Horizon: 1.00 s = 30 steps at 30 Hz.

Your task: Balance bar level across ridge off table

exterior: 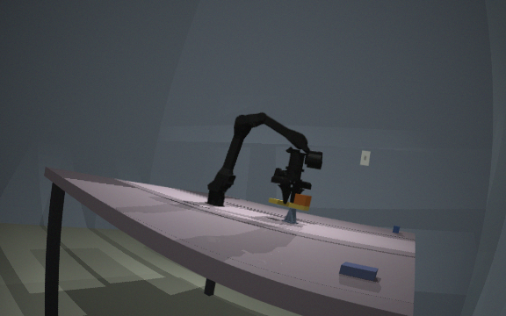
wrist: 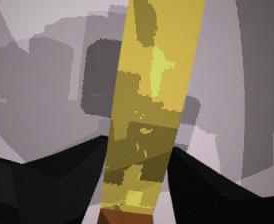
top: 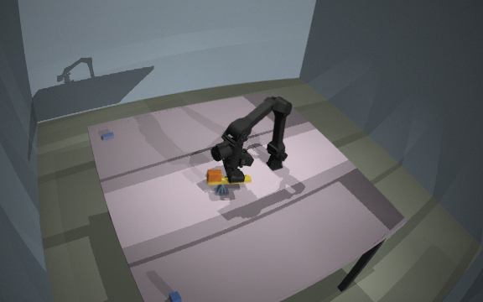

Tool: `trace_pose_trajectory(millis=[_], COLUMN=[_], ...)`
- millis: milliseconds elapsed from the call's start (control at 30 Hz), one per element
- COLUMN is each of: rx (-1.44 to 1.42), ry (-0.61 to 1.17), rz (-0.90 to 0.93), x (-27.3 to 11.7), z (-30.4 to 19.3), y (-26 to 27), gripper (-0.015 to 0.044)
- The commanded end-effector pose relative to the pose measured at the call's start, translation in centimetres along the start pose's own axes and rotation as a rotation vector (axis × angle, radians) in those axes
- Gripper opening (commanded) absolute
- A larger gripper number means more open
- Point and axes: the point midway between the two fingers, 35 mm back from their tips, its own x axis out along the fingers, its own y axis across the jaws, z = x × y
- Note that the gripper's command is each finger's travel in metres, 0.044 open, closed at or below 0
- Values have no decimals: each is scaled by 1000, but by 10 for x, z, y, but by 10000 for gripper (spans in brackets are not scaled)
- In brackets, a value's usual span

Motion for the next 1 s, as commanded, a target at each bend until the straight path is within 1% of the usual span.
trace_pose_trajectory(millis=[0,367,667,700,833,967], rx=[0,0,0,0,0,0], ry=[0,0,0,0,0,0], rz=[0,0,0,0,0,0], x=[0,0,0,0,-7,-50], z=[0,0,0,0,-1,-4], y=[0,0,0,0,-1,-2], gripper=[185,185,421,440,440,440])
